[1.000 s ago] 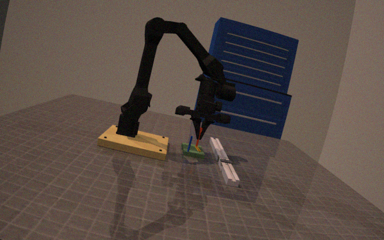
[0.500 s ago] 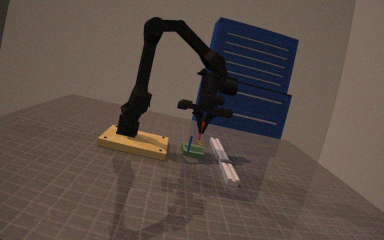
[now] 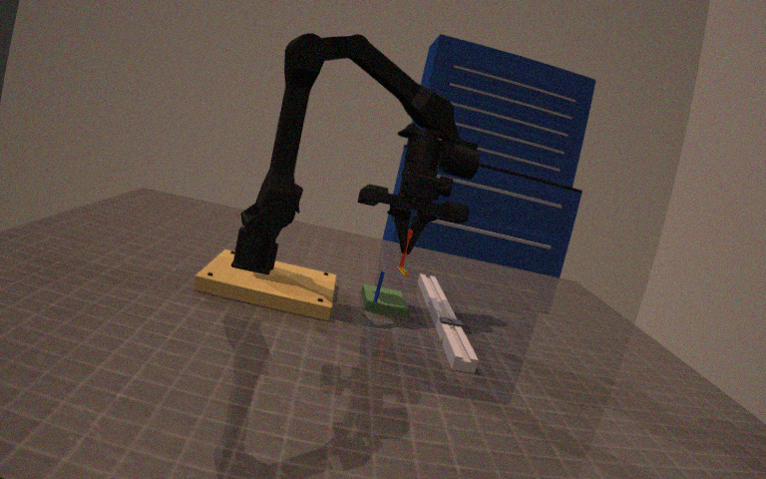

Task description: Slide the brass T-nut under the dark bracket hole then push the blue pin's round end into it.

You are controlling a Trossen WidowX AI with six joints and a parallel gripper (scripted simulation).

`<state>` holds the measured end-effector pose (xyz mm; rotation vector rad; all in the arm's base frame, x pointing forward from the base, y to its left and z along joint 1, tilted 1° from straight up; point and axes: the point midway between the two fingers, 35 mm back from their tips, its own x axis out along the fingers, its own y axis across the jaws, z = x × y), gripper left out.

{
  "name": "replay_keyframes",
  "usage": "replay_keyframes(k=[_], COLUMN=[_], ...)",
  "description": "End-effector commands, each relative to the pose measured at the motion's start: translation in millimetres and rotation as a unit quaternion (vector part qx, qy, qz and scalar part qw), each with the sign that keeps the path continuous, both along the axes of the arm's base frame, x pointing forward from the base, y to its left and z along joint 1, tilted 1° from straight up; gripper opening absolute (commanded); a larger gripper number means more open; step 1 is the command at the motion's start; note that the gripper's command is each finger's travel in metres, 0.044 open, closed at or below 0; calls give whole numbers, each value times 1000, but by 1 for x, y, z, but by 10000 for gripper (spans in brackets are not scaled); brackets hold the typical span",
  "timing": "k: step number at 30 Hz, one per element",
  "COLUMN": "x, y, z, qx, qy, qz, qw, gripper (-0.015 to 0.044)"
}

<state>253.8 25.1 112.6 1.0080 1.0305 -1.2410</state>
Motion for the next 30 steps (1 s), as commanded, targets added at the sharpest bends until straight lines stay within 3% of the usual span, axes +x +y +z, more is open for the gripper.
replay_keyframes(k=[1, 30], x=[0, 6], y=[0, 4], z=[7, 44], qx=[-1, 0], qy=[-1, -2], qz=[-2, -5], qw=[1000, 1000], gripper=[-150, -150])
